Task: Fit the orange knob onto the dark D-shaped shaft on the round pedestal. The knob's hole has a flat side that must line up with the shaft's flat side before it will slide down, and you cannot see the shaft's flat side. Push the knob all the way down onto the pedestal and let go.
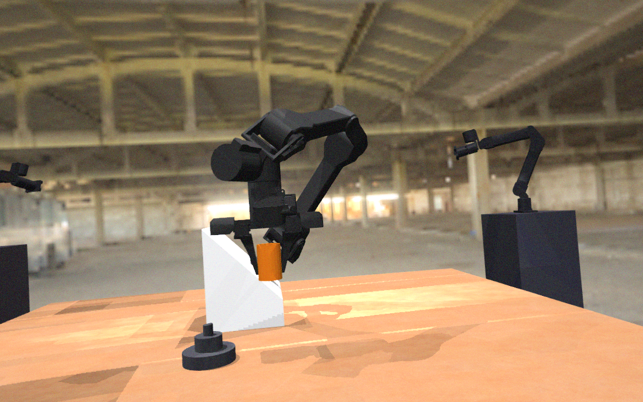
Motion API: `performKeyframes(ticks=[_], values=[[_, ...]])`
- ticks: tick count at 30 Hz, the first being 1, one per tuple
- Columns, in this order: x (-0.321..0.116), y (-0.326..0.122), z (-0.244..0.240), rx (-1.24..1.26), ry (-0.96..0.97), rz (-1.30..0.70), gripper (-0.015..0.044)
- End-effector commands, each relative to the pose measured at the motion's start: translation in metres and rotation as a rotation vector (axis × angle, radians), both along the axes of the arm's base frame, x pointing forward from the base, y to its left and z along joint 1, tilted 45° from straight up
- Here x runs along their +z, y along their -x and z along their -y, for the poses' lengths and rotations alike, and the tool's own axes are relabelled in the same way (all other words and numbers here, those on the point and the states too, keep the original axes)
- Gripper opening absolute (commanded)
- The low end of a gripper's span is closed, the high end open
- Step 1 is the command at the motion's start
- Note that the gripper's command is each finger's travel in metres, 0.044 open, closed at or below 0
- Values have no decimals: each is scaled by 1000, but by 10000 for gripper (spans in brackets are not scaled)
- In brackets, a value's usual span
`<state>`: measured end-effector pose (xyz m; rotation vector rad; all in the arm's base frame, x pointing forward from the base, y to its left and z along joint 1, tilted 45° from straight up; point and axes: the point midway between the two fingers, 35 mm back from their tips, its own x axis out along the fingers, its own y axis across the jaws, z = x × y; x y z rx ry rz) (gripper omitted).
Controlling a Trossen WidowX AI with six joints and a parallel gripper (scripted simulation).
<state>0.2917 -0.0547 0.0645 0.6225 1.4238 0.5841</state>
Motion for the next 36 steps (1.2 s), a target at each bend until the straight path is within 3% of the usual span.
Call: performKeyframes(ticks=[1,36], values=[[-10,-5,9,1,7,7,0],[-99,-16,51,2,7,10,0]])
